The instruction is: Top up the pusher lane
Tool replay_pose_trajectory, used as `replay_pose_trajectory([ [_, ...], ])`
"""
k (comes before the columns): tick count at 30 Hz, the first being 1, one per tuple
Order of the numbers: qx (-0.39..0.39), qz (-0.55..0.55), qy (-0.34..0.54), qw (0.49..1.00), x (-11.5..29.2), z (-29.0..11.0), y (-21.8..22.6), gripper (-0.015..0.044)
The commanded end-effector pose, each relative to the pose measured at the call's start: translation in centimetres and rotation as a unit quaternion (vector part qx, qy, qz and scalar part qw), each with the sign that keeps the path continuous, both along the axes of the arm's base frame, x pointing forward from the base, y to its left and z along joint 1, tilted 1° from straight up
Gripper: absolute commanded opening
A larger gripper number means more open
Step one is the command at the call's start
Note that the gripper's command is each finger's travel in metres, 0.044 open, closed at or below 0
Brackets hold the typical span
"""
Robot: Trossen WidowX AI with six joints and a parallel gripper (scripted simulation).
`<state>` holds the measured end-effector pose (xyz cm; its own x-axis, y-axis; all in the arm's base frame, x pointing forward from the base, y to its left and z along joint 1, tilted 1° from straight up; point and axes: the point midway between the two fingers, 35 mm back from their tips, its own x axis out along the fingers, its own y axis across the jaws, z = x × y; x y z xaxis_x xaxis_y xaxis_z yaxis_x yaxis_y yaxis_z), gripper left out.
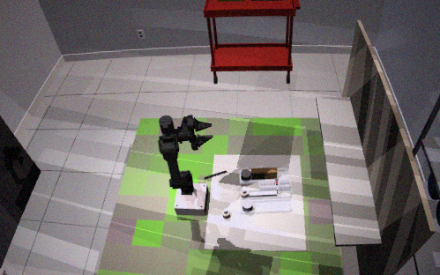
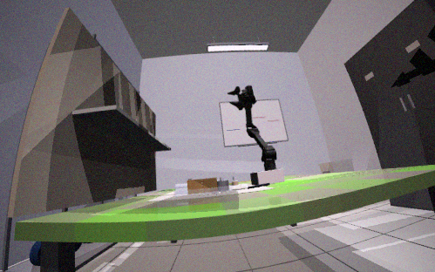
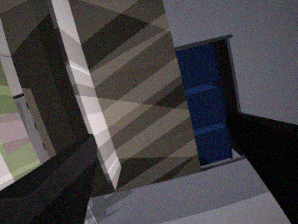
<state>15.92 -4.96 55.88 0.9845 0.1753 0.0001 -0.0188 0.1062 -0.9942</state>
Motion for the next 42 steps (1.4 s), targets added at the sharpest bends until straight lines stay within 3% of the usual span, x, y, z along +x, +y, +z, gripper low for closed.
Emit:
replay_pose_trajectory([
  [1, -0.001, -0.001, 0.000, 1.000, -0.1, 0.0, 0.2, 0.0426],
  [9, -0.030, -0.058, 0.031, 0.997, -0.6, -2.4, 7.4, 0.0440],
  [19, -0.041, -0.160, 0.162, 0.973, 6.4, -11.7, 12.3, 0.0440],
  [31, 0.060, -0.307, 0.364, 0.877, 13.8, -26.8, 6.7, 0.0440],
  [42, 0.267, -0.443, 0.506, 0.690, 12.1, -40.7, -1.7, 0.0440],
])
